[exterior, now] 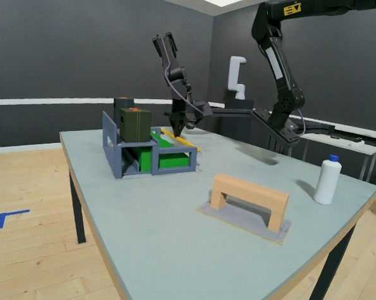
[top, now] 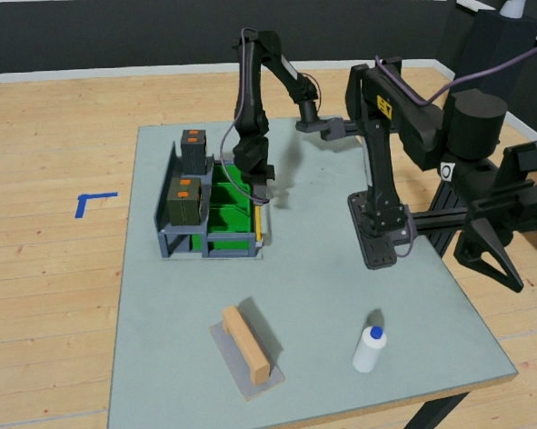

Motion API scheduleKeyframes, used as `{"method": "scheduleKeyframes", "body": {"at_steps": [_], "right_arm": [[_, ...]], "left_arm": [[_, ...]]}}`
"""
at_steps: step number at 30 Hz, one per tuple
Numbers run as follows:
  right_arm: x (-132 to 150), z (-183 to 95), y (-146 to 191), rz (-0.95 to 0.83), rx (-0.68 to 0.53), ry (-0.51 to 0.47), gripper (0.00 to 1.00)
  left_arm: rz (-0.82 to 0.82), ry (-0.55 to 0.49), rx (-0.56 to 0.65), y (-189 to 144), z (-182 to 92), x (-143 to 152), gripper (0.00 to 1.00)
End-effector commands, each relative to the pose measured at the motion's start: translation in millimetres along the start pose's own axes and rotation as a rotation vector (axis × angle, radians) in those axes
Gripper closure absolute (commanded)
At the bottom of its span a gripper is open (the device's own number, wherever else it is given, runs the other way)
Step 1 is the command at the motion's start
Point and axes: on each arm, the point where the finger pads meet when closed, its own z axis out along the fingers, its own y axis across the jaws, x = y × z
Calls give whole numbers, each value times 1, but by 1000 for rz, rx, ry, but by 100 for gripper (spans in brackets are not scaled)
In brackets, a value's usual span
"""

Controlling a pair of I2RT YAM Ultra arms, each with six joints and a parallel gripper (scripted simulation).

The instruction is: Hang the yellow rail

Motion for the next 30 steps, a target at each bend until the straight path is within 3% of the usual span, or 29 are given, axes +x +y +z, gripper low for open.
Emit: {"method": "scheduleKeyframes", "body": {"at_steps": [1, 30], "right_arm": [[-2, -1, 1, -8, 8, -9, 100], [0, 5, 2, -6, 5, 0, 100]], "left_arm": [[11, -3, -6, 2, -9, -2, 0], [11, -3, -6, 2, -9, -2, 0]]}}
